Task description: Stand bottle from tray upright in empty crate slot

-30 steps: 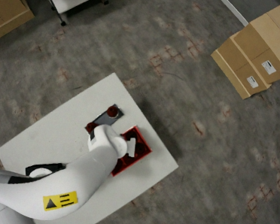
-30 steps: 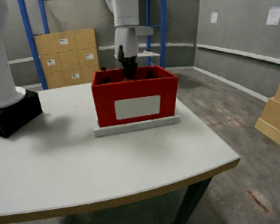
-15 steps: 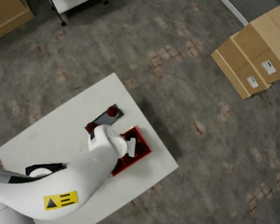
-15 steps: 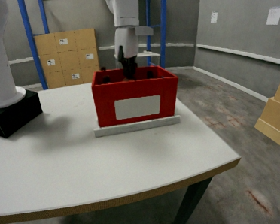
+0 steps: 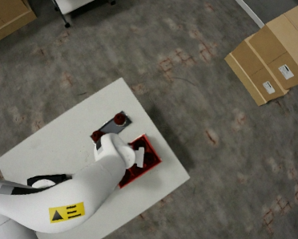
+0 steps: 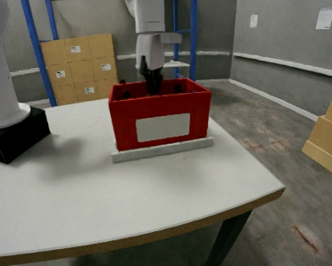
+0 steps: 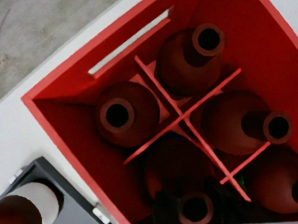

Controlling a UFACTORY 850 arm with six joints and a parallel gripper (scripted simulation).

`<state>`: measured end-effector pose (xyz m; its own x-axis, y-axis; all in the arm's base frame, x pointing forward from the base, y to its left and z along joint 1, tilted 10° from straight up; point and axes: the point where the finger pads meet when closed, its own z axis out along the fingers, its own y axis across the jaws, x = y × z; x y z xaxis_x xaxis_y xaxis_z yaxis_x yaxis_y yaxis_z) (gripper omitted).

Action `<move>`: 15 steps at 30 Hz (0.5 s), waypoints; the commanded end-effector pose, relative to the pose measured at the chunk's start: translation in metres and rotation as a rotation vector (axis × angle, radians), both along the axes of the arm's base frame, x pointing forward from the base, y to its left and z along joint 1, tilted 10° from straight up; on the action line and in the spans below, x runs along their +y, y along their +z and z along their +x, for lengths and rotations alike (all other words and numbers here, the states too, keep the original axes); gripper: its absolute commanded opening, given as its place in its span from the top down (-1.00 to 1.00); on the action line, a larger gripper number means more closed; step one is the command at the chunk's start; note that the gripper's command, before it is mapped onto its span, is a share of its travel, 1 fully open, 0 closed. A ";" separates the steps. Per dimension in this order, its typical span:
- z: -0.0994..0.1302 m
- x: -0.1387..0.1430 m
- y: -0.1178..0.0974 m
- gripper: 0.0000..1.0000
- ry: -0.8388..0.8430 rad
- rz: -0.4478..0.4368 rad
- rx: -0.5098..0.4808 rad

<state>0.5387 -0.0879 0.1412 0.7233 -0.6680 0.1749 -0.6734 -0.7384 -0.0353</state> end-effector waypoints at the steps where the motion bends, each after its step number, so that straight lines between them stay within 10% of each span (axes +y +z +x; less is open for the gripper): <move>1: 0.001 0.000 -0.001 1.00 0.000 0.000 -0.002; 15: 0.002 -0.001 -0.007 1.00 0.000 0.000 -0.002</move>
<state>0.5397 -0.0885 0.1352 0.7233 -0.6680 0.1749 -0.6734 -0.7384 -0.0353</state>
